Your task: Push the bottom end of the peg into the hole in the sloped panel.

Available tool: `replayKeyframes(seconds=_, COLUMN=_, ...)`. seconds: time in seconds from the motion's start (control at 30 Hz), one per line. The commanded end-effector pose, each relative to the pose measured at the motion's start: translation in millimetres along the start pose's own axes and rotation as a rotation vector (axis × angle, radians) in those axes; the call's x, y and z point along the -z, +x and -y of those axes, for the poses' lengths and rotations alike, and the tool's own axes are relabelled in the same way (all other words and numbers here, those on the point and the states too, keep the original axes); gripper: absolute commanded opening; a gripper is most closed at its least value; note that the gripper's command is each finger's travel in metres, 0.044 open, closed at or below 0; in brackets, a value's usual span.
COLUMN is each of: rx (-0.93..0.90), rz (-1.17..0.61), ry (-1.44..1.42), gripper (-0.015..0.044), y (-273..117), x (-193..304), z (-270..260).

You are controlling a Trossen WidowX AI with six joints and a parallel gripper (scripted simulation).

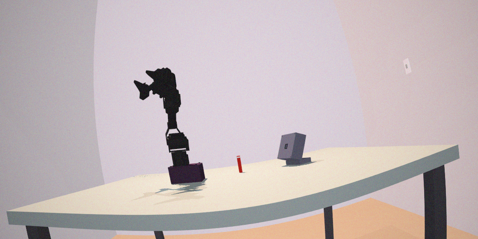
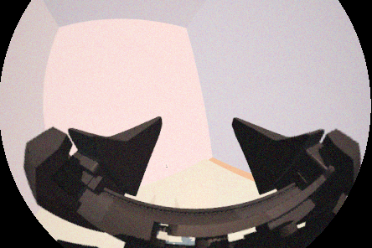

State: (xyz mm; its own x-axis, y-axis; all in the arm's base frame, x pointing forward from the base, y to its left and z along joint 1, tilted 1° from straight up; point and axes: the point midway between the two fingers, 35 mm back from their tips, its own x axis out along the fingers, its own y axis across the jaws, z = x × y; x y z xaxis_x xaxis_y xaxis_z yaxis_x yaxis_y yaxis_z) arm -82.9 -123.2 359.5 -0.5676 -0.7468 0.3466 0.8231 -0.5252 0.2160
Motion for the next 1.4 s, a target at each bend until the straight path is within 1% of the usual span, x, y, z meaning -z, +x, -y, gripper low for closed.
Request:
replayKeyframes(seconds=0.0, rx=-0.002, rz=-0.001, ry=-0.001, gripper=0.0426, y=0.1, x=0.2, z=-0.4)
replayKeyframes(seconds=0.03, rx=-0.007, rz=-0.004, ry=-0.003, gripper=0.0440, y=0.4, x=0.6, z=-1.5)
replayKeyframes(seconds=0.37, rx=-0.181, rz=-0.100, ry=-0.069, gripper=0.0440, y=6.1, x=18.1, z=-41.5)
replayKeyframes(seconds=0.7, rx=-0.364, rz=-0.194, ry=-0.122, gripper=0.0440, y=2.8, x=35.9, z=-83.4)
replayKeyframes(seconds=1.03, rx=-0.555, rz=-0.296, ry=-0.161, gripper=0.0440, y=-11.0, x=53.6, z=-126.6)
replayKeyframes(seconds=1.37, rx=-0.746, rz=-0.394, ry=-0.206, gripper=0.0440, y=-35.2, x=70.5, z=-166.7)
